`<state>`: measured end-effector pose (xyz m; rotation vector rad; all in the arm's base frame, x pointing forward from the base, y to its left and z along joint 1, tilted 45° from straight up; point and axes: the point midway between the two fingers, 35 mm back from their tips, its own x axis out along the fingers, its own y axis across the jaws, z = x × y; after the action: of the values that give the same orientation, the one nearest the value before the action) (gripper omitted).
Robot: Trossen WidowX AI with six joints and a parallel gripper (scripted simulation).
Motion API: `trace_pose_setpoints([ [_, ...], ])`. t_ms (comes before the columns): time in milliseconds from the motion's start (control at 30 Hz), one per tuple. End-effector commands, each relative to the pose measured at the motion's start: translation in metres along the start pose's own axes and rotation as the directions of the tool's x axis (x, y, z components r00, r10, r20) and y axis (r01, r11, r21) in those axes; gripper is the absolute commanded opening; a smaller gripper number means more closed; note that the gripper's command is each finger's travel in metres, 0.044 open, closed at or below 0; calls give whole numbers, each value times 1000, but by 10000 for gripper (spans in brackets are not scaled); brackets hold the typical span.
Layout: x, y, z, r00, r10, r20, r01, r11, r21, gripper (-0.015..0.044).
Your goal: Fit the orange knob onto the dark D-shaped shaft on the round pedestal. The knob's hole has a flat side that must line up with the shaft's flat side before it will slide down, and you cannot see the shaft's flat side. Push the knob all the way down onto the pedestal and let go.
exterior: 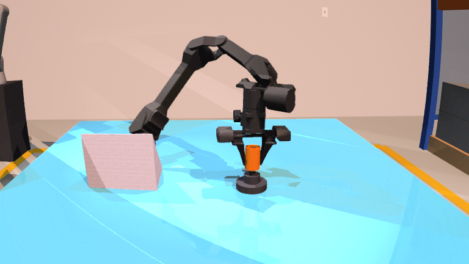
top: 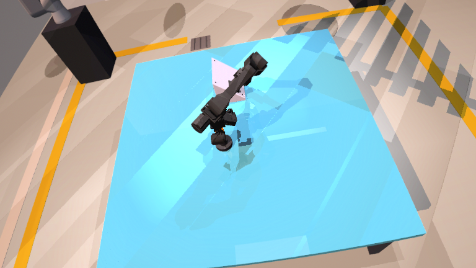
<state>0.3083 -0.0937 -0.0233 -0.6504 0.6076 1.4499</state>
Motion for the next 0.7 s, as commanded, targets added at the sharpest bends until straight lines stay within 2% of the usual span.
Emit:
trace_pose_setpoints([
  [0,0,0,0,1000,-2,0,2,1000,-8,0],
  [400,1,0,0,1000,-2,0,2,1000,-26,0],
  [667,1,0,0,1000,-2,0,2,999,44,0],
])
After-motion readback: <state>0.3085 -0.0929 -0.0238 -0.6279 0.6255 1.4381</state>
